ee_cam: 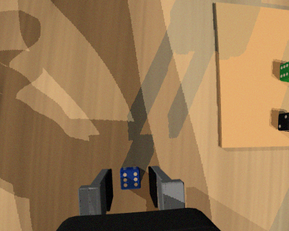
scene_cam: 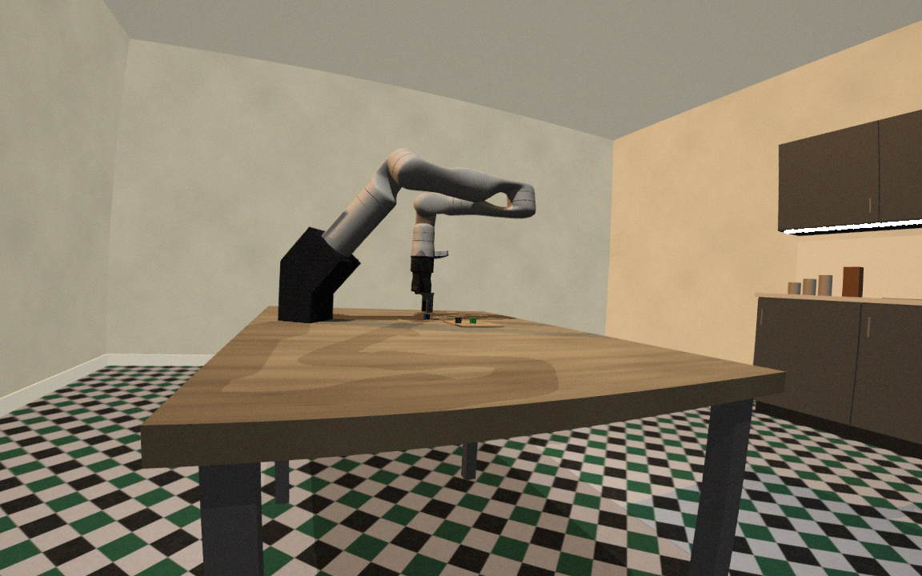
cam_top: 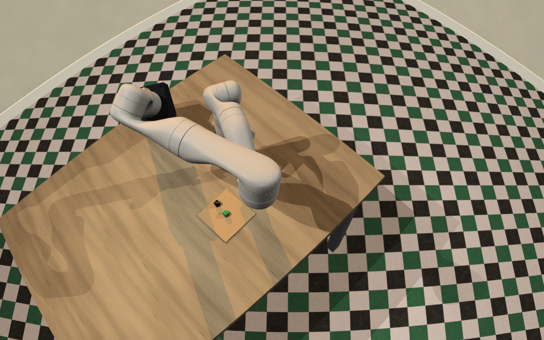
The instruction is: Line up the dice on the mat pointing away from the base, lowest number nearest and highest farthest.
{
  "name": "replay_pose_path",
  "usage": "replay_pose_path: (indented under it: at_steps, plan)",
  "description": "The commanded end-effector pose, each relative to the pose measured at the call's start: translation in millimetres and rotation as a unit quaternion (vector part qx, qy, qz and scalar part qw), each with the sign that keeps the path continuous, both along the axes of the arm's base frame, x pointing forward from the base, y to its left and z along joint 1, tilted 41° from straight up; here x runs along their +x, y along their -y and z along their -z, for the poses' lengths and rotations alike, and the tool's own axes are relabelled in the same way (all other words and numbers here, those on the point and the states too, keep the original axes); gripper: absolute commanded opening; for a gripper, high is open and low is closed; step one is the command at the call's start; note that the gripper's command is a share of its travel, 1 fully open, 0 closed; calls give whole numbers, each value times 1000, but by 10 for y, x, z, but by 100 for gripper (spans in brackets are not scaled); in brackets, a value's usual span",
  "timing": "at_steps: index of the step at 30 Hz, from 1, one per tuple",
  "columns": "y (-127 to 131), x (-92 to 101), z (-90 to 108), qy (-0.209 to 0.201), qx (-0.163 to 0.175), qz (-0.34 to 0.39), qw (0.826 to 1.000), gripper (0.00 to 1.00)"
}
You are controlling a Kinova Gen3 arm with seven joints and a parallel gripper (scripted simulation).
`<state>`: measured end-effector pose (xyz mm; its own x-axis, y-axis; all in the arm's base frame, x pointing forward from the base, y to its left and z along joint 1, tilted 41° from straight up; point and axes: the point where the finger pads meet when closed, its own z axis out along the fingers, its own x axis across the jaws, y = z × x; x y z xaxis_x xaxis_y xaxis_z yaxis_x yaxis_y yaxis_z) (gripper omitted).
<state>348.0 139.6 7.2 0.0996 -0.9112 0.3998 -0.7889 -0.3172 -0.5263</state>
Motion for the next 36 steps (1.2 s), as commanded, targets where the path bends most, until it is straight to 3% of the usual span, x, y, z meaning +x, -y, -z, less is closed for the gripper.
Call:
replay_pose_path:
  at_steps: [1, 36]
  plan:
    - [0, 5, 4, 0, 0, 0, 1000, 64]
    - [54, 130, 160, 0, 0, 0, 1000, 64]
